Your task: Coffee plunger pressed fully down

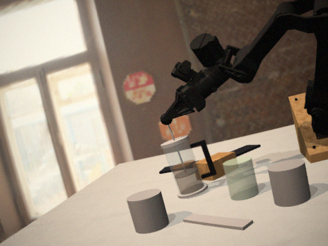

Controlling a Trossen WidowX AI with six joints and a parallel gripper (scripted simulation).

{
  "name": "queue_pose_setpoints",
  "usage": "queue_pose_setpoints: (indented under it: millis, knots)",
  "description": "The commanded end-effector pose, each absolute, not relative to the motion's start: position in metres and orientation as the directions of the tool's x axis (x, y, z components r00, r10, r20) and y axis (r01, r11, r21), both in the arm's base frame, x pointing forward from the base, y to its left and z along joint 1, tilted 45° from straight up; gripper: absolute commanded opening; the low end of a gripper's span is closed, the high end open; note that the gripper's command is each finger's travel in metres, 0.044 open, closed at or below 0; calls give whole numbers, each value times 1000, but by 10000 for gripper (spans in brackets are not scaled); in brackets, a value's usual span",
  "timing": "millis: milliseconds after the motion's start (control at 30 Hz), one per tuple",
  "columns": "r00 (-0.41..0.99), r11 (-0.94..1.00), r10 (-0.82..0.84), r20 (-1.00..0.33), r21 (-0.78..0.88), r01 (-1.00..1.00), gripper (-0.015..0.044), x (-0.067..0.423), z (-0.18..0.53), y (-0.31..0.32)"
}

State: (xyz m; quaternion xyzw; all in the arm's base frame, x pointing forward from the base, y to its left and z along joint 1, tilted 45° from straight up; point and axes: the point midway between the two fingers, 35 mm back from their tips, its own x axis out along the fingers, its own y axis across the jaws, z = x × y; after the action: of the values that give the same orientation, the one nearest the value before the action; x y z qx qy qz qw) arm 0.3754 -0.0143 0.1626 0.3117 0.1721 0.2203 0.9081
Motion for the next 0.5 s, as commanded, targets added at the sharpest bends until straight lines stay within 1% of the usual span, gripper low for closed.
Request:
queue_pose_setpoints:
  millis: [0, 467]
  knots:
    - [808, 674, 550, -210, 682, -282, 123, 372, 141, 5]
    - [808, 674, 551, -209, 682, -283, 123, 377, 142, 5]
